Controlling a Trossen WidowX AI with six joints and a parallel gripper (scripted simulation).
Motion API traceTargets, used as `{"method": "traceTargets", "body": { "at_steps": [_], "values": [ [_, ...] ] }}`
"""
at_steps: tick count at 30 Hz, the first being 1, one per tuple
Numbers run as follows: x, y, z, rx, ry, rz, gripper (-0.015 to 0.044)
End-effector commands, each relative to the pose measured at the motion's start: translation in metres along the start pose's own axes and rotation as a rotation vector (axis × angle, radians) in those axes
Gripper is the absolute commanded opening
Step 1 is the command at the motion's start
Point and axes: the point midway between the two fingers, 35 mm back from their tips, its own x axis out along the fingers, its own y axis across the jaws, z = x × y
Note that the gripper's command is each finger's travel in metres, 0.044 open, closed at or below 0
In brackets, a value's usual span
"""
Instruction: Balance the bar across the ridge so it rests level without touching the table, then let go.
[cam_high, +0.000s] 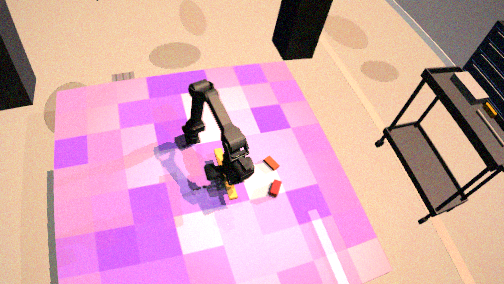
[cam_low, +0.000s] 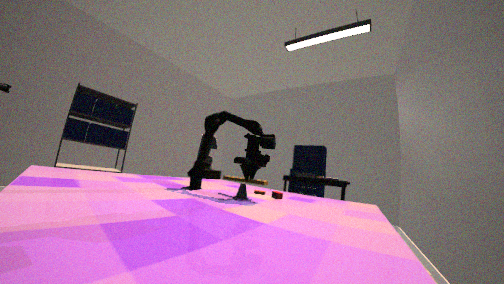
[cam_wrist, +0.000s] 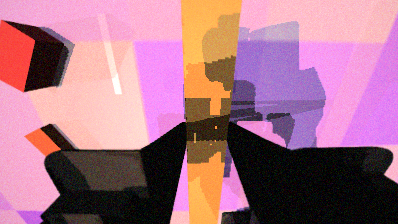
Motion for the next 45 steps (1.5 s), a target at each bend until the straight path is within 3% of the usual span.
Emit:
{"method": "traceTargets", "body": {
  "at_steps": [1,45],
  "values": [
    [0.0015,-0.0008,-0.0006,0.002,0.002,-0.004,0.0000],
    [0.0052,-0.0008,-0.0007,0.002,0.002,-0.004,0.0000]
  ]
}}
